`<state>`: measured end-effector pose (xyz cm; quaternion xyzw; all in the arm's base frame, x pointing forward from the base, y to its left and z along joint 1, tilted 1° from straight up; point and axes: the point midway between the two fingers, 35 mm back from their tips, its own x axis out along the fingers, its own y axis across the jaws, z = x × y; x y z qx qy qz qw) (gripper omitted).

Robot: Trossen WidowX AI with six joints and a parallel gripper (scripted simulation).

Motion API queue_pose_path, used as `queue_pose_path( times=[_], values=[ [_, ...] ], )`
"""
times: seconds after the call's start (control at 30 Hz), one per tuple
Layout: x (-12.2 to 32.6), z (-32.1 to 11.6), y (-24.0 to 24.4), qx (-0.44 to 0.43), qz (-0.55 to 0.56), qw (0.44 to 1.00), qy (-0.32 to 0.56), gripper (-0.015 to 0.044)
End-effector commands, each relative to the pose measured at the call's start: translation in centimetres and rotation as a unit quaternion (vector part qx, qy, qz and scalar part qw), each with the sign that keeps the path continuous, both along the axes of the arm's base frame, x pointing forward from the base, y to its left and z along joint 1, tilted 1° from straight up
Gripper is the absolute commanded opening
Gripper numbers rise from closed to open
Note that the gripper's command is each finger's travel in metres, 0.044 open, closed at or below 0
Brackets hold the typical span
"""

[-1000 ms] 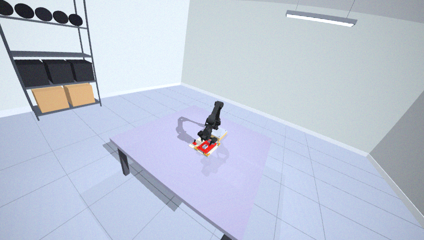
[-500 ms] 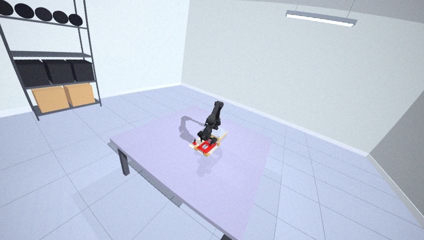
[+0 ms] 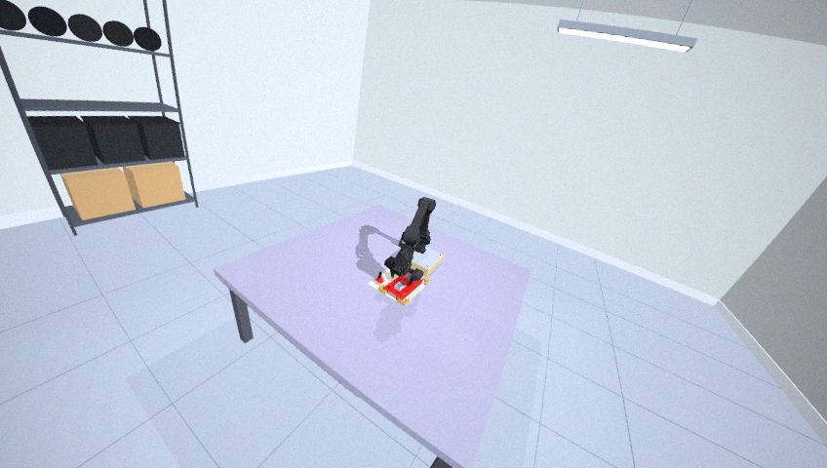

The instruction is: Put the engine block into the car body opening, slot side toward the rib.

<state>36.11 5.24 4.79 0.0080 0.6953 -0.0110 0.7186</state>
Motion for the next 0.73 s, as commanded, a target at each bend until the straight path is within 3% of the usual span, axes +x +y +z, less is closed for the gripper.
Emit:
queue_pose_path(
  times=[0.0,0.27,0.7],
  values=[
    [-0.08,-0.37,0.07,0.002,0.003,1.000,0.005,0.0440],
    [-0.08,-0.37,0.07,0.002,0.003,1.000,0.005,0.0440],
    [-0.08,-0.37,0.07,0.002,0.003,1.000,0.005,0.0099]
  ],
)
